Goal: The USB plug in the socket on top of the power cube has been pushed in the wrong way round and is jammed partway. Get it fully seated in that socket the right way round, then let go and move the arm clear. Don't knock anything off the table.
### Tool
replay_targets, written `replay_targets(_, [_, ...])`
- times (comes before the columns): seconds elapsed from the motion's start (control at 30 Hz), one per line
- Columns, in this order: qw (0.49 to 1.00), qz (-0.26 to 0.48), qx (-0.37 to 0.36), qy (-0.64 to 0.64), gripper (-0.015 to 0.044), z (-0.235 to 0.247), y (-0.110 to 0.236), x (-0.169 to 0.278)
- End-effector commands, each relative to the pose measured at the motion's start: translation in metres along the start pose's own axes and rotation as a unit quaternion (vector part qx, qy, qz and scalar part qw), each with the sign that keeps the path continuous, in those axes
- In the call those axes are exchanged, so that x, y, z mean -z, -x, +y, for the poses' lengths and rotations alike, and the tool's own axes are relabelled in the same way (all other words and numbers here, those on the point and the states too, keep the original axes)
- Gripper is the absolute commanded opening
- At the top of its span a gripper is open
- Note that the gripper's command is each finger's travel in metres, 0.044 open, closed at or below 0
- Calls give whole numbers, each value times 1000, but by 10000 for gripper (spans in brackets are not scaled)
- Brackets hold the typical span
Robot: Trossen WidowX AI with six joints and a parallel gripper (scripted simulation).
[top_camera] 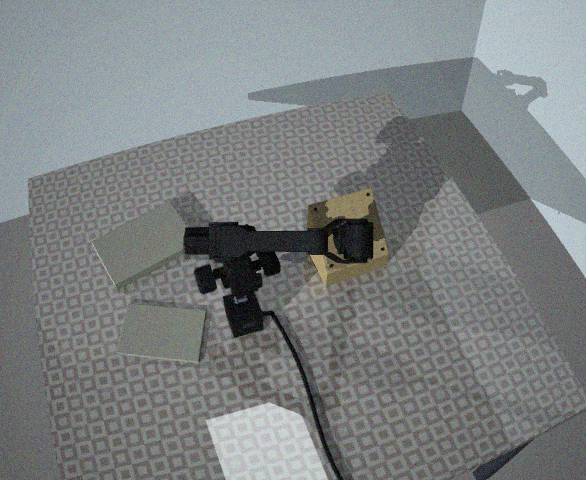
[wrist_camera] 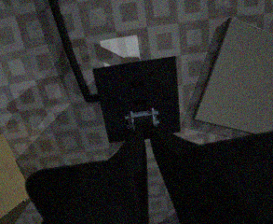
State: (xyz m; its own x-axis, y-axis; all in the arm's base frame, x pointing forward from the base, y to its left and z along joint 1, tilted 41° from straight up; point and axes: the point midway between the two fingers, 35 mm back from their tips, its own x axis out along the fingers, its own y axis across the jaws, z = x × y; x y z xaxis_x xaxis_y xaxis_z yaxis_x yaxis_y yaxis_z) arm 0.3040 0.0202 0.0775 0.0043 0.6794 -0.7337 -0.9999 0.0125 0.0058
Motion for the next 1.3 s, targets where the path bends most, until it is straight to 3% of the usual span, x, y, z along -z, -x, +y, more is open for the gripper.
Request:
replay_targets(0.0, [1000, -2, 1, -1, 0, 0, -1, 0])
replay_targets(1.27, [1000, -2, 1, -1, 0, 0, -5, 0])
